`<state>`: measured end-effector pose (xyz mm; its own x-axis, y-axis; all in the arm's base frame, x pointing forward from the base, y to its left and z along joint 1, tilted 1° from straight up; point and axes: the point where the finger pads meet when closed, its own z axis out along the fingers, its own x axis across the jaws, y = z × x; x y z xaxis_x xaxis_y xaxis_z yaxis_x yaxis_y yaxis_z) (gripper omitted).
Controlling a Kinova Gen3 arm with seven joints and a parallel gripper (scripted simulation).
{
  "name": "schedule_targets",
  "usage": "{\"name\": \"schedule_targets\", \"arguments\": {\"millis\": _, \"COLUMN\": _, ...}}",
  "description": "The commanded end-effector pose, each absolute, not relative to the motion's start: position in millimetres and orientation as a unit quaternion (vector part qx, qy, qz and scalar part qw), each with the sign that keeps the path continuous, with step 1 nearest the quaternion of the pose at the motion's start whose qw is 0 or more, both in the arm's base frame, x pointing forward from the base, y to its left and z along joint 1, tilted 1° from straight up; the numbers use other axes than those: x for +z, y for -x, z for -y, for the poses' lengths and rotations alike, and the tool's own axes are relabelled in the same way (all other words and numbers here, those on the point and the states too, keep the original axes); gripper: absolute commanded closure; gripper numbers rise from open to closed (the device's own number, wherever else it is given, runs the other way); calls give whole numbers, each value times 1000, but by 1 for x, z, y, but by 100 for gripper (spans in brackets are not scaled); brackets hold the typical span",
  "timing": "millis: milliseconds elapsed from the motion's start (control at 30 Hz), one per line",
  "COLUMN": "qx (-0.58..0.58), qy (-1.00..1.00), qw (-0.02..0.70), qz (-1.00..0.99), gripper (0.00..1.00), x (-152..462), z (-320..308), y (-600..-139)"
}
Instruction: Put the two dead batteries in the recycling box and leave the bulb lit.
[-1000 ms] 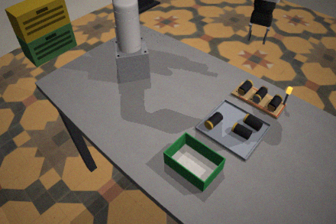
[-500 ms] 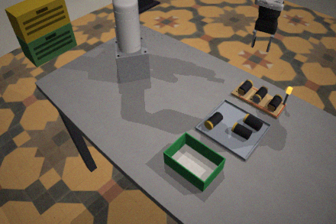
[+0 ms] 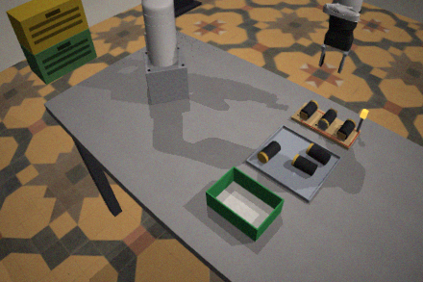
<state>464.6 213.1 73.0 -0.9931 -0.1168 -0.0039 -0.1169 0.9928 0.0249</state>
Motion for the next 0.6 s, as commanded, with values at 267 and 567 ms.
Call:
{"name": "schedule_targets", "arguments": {"millis": 267, "qx": 10, "qy": 32, "qw": 2, "qz": -999, "gripper": 0, "x": 63, "z": -198, "y": -479}}
{"name": "schedule_targets", "arguments": {"millis": 567, "qx": 10, "qy": 18, "qw": 3, "qz": -1000, "gripper": 0, "x": 58, "z": -191, "y": -487}}
